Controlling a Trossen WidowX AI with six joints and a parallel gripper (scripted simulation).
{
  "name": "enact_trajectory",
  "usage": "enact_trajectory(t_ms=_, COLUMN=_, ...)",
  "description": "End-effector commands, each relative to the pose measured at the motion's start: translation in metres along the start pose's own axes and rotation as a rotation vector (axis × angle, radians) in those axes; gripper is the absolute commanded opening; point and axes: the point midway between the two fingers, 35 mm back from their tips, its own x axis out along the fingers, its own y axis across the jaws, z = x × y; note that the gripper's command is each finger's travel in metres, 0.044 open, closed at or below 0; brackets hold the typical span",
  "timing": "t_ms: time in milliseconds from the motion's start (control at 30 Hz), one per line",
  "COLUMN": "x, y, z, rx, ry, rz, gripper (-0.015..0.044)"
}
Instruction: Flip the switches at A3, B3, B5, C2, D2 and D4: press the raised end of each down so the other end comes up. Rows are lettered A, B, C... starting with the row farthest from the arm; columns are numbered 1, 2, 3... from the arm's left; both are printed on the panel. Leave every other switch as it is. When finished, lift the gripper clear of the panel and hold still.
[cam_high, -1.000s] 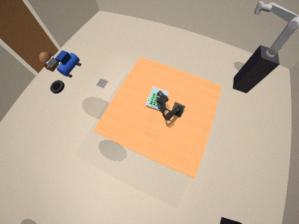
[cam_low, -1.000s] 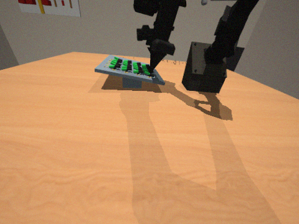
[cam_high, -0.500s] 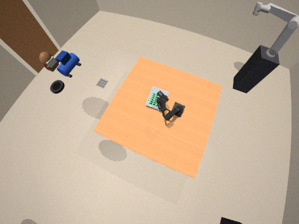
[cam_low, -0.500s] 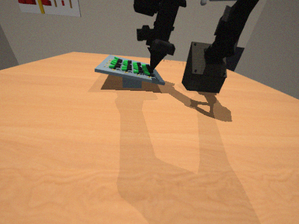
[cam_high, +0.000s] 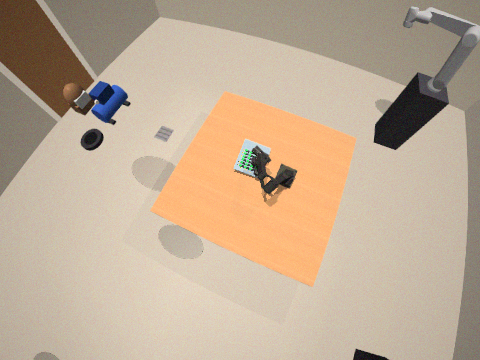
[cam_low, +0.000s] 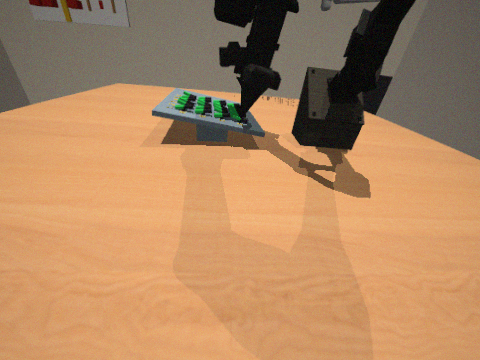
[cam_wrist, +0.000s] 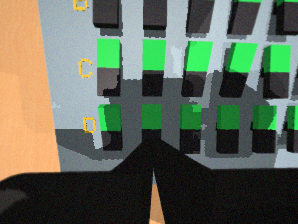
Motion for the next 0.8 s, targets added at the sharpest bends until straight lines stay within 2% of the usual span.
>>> enact_trajectory(t_ms=0, x=0.0009, y=0.0002, z=-0.0004, rx=0.007, ry=-0.001, rz=0.003, gripper=0.0)
enact_trajectory(t_ms=767, x=0.004, y=0.0003, z=-0.0005, rx=0.007, ry=-0.001, rz=0.004, gripper=0.0)
